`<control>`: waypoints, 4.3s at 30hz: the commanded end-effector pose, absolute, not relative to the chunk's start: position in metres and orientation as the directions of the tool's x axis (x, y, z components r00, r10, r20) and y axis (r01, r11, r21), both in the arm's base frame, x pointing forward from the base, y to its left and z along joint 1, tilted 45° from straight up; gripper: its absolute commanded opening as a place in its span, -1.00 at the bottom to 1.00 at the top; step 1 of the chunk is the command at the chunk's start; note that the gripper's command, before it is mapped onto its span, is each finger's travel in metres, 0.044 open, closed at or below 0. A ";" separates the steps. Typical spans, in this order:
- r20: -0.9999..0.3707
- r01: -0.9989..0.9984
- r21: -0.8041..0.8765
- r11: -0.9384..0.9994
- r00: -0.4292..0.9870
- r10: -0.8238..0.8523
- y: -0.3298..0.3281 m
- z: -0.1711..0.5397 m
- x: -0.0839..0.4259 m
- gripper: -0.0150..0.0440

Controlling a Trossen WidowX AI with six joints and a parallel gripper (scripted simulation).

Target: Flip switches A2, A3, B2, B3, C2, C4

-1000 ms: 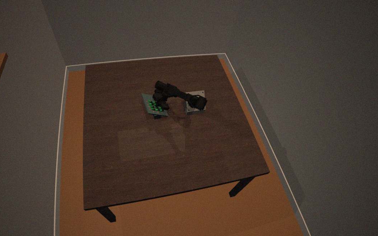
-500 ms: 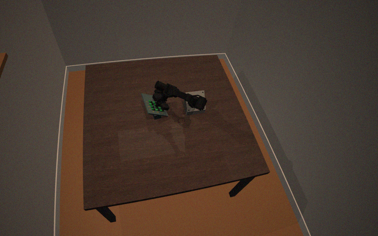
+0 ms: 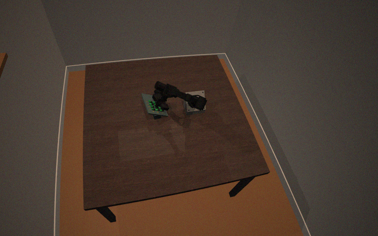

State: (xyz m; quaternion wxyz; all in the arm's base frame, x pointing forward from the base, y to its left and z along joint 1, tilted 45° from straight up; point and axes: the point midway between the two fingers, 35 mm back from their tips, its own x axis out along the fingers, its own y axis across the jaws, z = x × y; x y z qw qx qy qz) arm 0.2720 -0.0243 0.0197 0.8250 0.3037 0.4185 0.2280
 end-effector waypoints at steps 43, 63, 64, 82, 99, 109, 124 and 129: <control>-0.558 -0.114 0.691 0.714 0.543 0.627 -0.059 0.016 0.258 -0.49; -0.558 -0.114 0.691 0.713 0.544 0.627 -0.046 0.004 0.271 -0.49; -0.557 -0.114 0.691 0.713 0.544 0.627 -0.045 0.004 0.272 -0.49; -0.557 -0.114 0.691 0.713 0.544 0.627 -0.044 0.003 0.272 -0.49; -0.557 -0.114 0.692 0.713 0.544 0.627 -0.043 0.002 0.273 -0.49; -0.557 -0.114 0.692 0.713 0.544 0.628 -0.042 0.002 0.274 -0.49; -0.557 -0.114 0.692 0.713 0.544 0.628 -0.041 0.001 0.275 -0.49; -0.557 -0.114 0.692 0.713 0.544 0.628 -0.041 0.000 0.275 -0.49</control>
